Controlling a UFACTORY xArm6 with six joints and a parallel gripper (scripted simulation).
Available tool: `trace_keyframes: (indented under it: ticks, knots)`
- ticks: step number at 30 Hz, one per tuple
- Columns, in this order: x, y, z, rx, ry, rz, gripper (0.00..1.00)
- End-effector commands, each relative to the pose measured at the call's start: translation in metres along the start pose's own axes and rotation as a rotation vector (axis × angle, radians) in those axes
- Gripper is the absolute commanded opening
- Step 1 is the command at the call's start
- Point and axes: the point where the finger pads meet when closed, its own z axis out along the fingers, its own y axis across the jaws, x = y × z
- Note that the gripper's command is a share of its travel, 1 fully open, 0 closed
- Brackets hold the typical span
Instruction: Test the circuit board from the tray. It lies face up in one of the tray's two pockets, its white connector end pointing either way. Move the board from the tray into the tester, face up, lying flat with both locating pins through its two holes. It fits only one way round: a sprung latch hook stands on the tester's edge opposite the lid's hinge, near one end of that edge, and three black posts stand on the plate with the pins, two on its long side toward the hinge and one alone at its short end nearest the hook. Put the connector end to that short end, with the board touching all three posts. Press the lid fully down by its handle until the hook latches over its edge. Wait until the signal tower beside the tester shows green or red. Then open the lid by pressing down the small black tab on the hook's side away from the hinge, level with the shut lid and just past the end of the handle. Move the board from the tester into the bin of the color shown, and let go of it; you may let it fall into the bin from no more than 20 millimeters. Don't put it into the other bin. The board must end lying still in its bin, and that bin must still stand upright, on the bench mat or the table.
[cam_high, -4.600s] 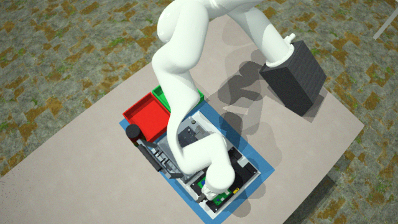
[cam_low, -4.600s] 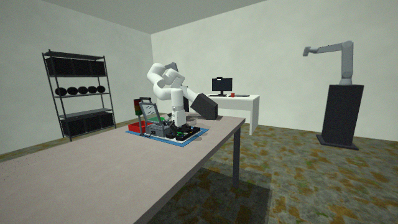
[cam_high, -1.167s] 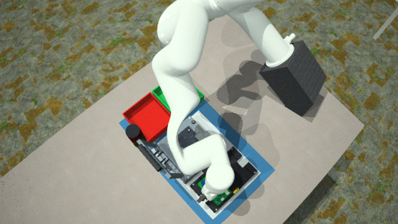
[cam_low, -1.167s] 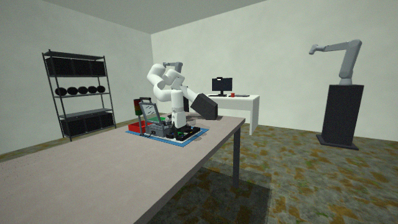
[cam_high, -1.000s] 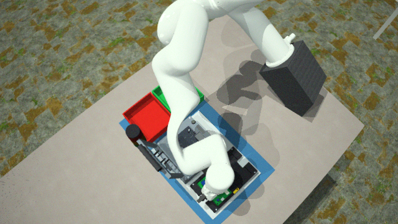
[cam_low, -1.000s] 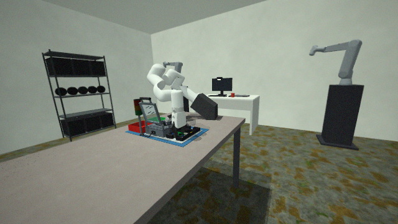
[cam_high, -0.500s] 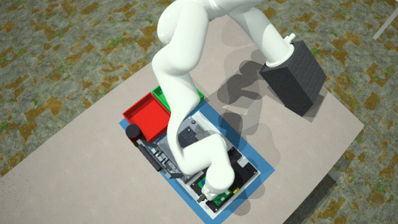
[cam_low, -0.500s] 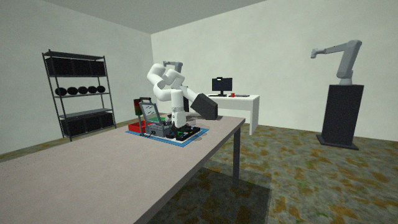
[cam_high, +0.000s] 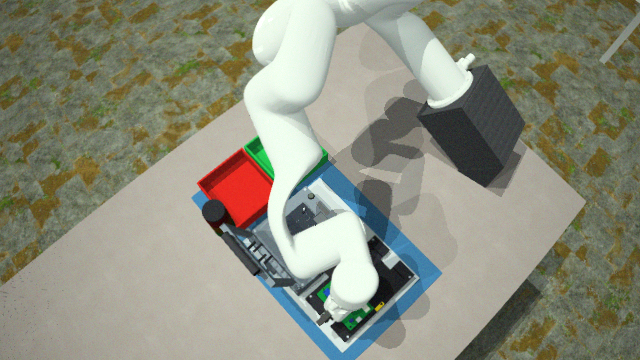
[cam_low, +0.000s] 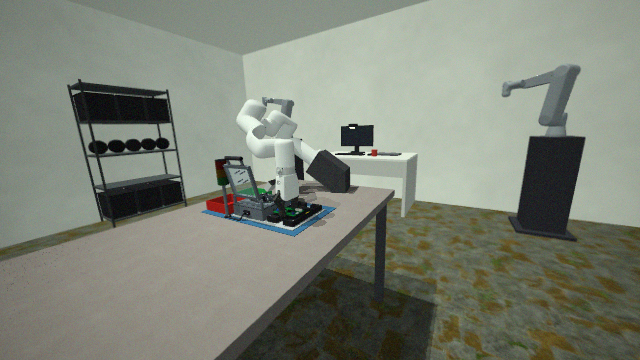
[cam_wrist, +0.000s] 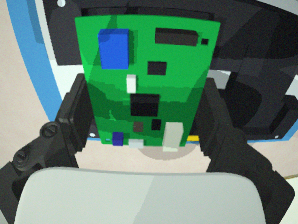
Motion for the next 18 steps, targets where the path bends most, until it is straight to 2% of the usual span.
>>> trace_keyframes:
  ticks: [1, 18]
  knots:
    - [-0.0004, -0.0011, -0.0051, 0.003, -0.002, 0.001, 0.79]
    - [-0.0004, -0.0011, -0.0120, 0.003, -0.002, 0.001, 0.79]
